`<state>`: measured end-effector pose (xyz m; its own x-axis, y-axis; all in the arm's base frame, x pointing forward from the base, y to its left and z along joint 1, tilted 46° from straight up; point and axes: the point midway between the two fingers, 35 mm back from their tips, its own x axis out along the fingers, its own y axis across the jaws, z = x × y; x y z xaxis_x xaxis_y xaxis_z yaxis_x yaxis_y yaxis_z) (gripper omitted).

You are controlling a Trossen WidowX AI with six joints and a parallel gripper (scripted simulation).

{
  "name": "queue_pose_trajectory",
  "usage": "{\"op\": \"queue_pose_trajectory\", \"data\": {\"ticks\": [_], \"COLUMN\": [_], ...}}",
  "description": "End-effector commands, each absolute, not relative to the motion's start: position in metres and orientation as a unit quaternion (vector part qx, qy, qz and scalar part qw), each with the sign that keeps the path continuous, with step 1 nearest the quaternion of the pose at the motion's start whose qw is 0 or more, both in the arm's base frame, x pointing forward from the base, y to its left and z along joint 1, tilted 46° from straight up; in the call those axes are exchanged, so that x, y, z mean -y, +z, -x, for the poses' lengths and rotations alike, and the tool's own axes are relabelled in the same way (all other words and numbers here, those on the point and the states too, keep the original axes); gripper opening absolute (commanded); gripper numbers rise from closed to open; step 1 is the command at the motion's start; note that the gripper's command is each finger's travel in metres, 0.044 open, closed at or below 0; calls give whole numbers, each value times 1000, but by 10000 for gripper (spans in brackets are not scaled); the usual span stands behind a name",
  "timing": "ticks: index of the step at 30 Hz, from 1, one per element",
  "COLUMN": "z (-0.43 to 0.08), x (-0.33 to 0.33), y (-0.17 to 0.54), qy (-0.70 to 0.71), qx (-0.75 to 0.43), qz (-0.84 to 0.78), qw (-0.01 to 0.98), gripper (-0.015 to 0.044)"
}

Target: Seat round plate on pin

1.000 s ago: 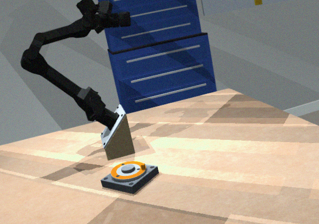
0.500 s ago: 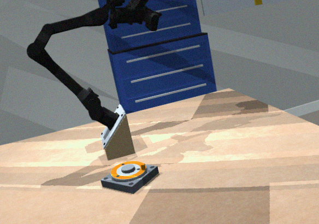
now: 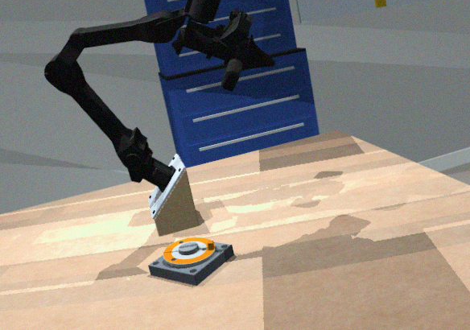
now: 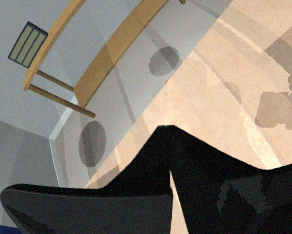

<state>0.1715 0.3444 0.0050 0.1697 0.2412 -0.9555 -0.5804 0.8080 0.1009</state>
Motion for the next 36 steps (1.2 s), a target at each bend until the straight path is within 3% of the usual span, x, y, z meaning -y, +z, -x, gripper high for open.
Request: {"op": "queue_pose_trajectory", "data": {"ticks": [1,11,20,36], "z": [-208,-286,-308,-305], "x": [-302,-149,-15,23], "y": [-8,-28,-13,-40], "qy": [189,-92,-294,-309], "qx": [-607,-645,-655,-656], "qz": [145,167,229,236], "qw": [758,740,657,647], "gripper": [0,0,0,0]}}
